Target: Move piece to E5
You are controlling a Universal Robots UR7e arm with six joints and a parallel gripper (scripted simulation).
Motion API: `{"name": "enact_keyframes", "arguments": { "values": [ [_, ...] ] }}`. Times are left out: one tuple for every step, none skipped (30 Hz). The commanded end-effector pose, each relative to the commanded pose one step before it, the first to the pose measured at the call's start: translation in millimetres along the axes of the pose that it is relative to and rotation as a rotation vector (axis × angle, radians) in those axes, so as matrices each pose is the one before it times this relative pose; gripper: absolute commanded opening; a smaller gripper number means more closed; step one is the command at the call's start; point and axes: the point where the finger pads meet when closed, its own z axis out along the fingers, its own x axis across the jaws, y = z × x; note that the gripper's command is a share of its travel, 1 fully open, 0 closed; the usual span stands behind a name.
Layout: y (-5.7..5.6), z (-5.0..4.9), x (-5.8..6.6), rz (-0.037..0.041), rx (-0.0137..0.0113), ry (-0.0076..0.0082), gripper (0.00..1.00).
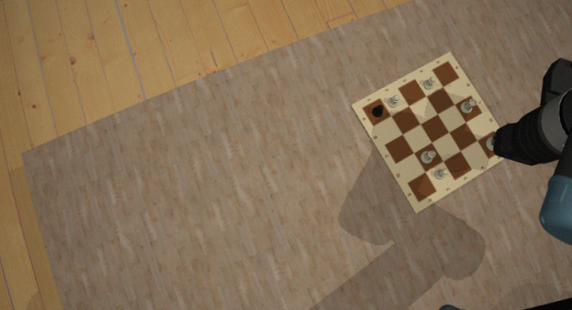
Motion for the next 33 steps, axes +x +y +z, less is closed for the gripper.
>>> {"name": "enact_keyframes", "arguments": {
  "values": [
    [-0.39,-0.117,0.04,-0.00015,0.00115,0.00011,0.00],
    [0.00,0.155,0.00,0.00000,0.00000,0.00000,0.00],
    [0.00,0.193,0.00,0.00000,0.00000,0.00000,0.00],
    [0.00,0.229,0.00,0.00000,0.00000,0.00000,0.00],
    [0.00,0.259,0.00,0.00000,0.00000,0.00000,0.00],
    [0.00,0.283,0.00,0.00000,0.00000,0.00000,0.00],
    [0.00,0.300,0.00,0.00000,0.00000,0.00000,0.00],
    [0.00,0.308,0.00,0.00000,0.00000,0.00000,0.00],
    [0.00,0.308,0.00,0.00000,0.00000,0.00000,0.00],
    [0.00,0.300,0.00,0.00000,0.00000,0.00000,0.00],
    [0.00,0.283,0.00,0.00000,0.00000,0.00000,0.00],
    [0.00,0.000,0.00,0.00000,0.00000,0.00000,0.00],
    [0.00,0.000,0.00,0.00000,0.00000,0.00000,0.00],
    [0.00,0.259,0.00,0.00000,0.00000,0.00000,0.00],
    [0.00,0.228,0.00,0.00000,0.00000,0.00000,0.00],
    [0.00,0.193,0.00,0.00000,0.00000,0.00000,0.00],
    [0.00,0.154,0.00,0.00000,0.00000,0.00000,0.00],
    [0.00,0.115,0.00,0.00000,0.00000,0.00000,0.00],
    [0.00,0.077,0.00,0.00000,0.00000,0.00000,0.00],
    [0.00,0.043,0.00,0.00000,0.00000,0.00000,0.00],
    [0.00,0.017,0.00,0.00000,0.00000,0.00000,0.00],
    [0.00,0.003,0.00,0.00000,0.00000,0.00000,0.00],
    [0.00,0.000,0.00,0.00000,0.00000,0.00000,0.00],
    [0.00,0.000,0.00,0.00000,0.00000,0.00000,0.00],
    [0.00,0.000,0.00,0.00000,0.00000,0.00000,0.00],
    [0.00,0.000,0.00,0.00000,0.00000,0.00000,0.00],
    [0.00,0.000,0.00,0.00000,0.00000,0.00000,0.00],
    [0.00,0.000,0.00,0.00000,0.00000,0.00000,0.00],
    [0.00,0.000,0.00,0.00000,0.00000,0.00000,0.00],
    [0.00,0.000,0.00,0.00000,0.00000,0.00000,0.00],
    [0.00,0.000,0.00,0.00000,0.00000,0.00000,0.00],
    [0.00,0.000,0.00,0.00000,0.00000,0.00000,0.00],
    [0.00,0.000,0.00,0.00000,0.00000,0.00000,0.00]
  ]
}}
